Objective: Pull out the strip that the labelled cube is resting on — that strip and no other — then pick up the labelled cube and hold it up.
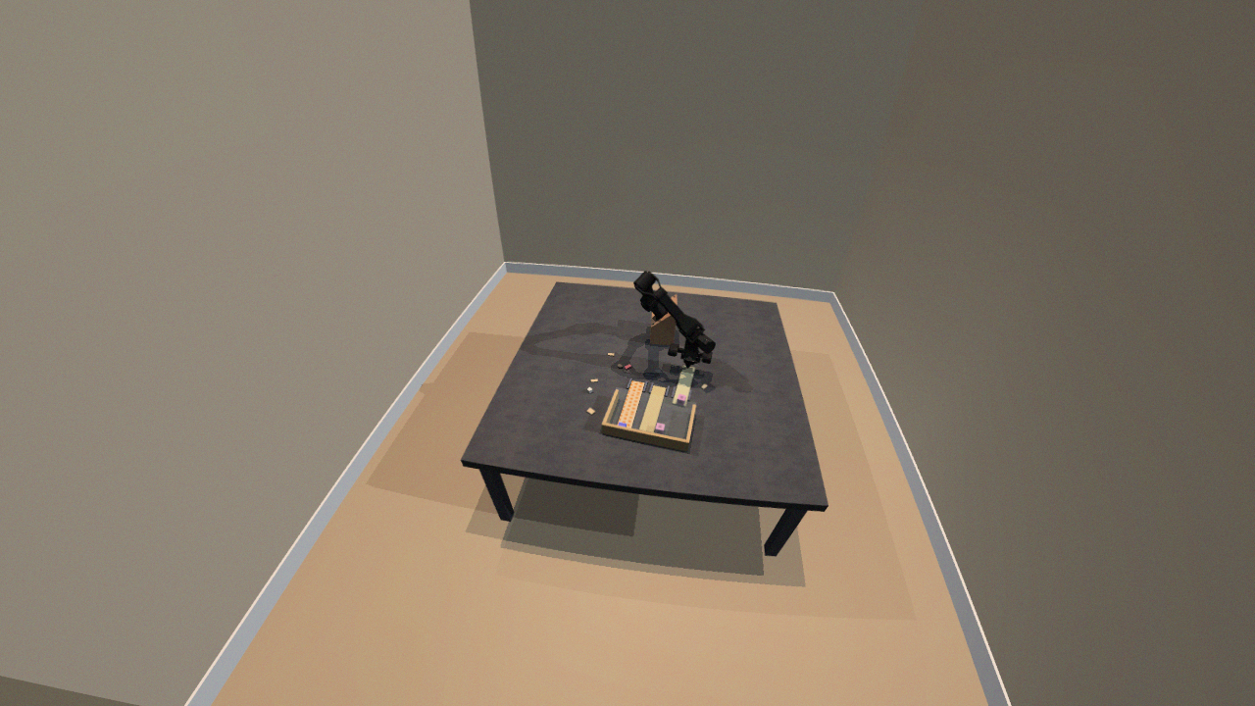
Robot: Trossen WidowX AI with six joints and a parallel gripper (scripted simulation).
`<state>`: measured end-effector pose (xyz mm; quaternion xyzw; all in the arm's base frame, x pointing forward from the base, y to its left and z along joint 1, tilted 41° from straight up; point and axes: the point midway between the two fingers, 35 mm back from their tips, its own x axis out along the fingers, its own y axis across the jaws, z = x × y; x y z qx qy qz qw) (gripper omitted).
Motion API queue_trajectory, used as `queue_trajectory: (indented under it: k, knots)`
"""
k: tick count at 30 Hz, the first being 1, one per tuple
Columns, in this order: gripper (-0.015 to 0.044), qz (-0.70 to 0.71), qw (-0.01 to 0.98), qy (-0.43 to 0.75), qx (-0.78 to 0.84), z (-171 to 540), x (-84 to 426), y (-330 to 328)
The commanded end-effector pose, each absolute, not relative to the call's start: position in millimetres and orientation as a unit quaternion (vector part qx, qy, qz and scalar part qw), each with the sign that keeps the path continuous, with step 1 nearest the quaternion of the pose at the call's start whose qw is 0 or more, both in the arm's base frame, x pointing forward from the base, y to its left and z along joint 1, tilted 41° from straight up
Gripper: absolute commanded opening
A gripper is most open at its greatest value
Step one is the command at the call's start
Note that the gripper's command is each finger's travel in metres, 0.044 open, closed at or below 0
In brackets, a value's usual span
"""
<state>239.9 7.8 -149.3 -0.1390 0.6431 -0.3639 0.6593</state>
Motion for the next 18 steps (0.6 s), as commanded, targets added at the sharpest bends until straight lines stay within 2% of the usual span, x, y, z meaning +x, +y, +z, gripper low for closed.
queue_trajectory:
  k: [1,5,18]
  knots:
    - [0.0,-0.361,0.666,0.639,-0.129,-127.4,250.3,29.6]
    - [0.0,-0.361,0.666,0.639,-0.129,-127.4,250.3,29.6]
    - [0.0341,-0.385,0.671,0.625,-0.105,-119.1,297.4,16.0]
